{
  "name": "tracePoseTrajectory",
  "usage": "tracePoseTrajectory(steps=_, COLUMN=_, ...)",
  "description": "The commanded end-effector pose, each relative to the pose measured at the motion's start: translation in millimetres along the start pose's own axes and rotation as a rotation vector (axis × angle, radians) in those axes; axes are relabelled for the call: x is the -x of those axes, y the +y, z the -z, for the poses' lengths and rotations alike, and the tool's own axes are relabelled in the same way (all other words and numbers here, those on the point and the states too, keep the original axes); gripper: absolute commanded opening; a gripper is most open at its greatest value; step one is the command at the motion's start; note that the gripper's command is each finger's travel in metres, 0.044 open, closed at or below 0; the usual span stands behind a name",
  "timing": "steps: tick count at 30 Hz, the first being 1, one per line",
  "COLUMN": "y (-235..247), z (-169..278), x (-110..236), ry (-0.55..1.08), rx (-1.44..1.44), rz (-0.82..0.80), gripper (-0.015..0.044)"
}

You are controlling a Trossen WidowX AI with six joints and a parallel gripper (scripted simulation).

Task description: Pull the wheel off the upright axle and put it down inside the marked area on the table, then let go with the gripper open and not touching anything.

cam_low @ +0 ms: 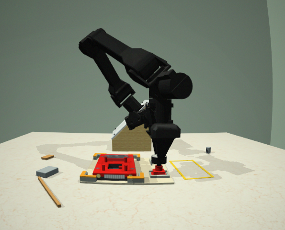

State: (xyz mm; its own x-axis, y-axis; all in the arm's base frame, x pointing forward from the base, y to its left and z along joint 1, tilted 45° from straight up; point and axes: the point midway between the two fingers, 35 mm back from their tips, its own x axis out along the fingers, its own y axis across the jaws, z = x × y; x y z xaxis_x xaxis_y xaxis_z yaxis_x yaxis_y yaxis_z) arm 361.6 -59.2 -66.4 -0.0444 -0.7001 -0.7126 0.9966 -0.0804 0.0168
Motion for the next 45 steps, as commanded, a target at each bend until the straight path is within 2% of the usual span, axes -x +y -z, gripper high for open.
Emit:
tracePoseTrajectory(steps=1, y=0, z=1, x=3, ry=0.001, rx=0.002, rz=-0.002, gripper=0.0)
tracePoseTrajectory(steps=45, y=0, z=1, x=18, ry=0.0, rx=0.003, rz=-0.007, gripper=0.0)
